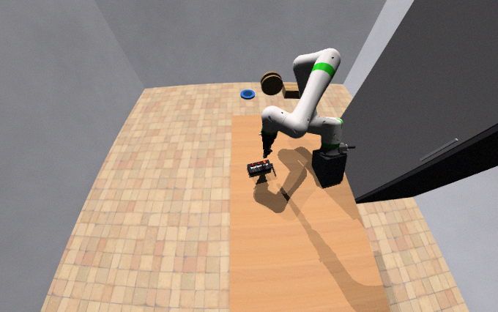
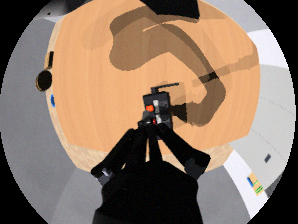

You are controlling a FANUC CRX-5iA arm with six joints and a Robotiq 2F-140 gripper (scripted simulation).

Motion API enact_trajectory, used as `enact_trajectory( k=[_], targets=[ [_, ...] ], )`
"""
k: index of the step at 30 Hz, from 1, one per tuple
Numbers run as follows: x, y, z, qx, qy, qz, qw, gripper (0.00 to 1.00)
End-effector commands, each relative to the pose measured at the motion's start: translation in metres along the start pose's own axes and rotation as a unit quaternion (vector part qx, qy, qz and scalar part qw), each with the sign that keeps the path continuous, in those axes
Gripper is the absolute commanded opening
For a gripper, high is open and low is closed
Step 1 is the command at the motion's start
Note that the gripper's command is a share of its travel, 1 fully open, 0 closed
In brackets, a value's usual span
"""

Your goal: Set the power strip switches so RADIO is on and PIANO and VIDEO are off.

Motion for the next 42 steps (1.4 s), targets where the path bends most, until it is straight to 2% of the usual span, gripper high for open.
enact_trajectory(
  k=[1, 18, 42],
  targets=[
    [0.000, 0.000, 0.000, 0.000, 0.000, 0.000, 1.000, 0.00],
    [0.000, -0.004, 0.000, 0.000, 0.000, 0.000, 1.000, 0.00],
    [0.000, -0.031, 0.000, 0.000, 0.000, 0.000, 1.000, 0.00]
  ],
)
Point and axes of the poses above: the point where the finger pads meet when closed, its own y axis back along the fingers, its own z axis across the jaws, x = y × z, the point moved 10 cm from there along y, back along the fingers, and after that the axes turned 4 degrees about -y, right-handed, at the moved point
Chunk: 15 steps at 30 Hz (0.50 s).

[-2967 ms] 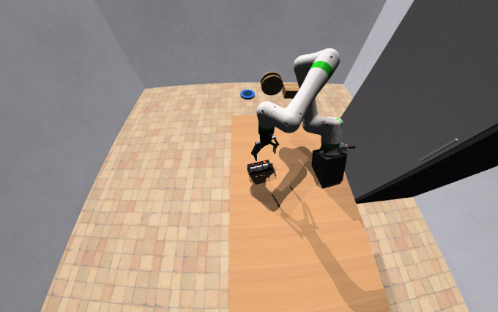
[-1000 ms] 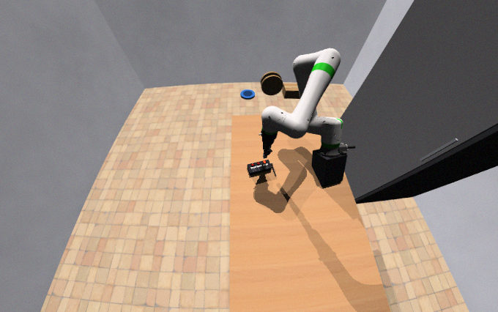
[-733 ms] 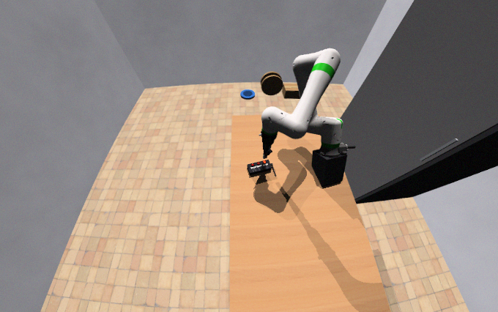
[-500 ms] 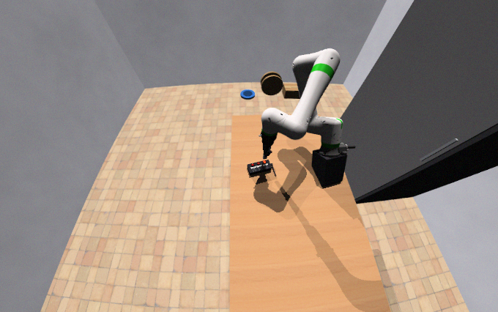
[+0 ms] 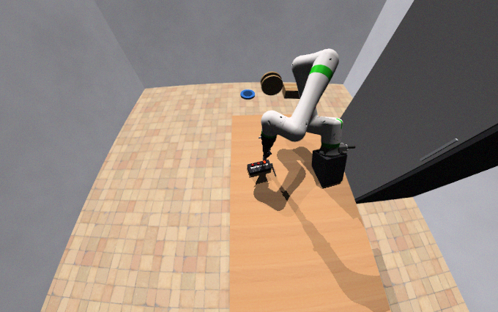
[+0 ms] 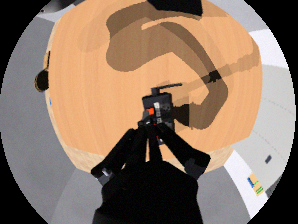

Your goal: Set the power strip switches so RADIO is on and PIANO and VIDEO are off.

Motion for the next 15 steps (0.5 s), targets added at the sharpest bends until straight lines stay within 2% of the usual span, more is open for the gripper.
enact_trajectory(
  k=[1, 15],
  targets=[
    [0.000, -0.004, 0.000, 0.000, 0.000, 0.000, 1.000, 0.00],
    [0.000, -0.014, 0.000, 0.000, 0.000, 0.000, 1.000, 0.00]
  ],
)
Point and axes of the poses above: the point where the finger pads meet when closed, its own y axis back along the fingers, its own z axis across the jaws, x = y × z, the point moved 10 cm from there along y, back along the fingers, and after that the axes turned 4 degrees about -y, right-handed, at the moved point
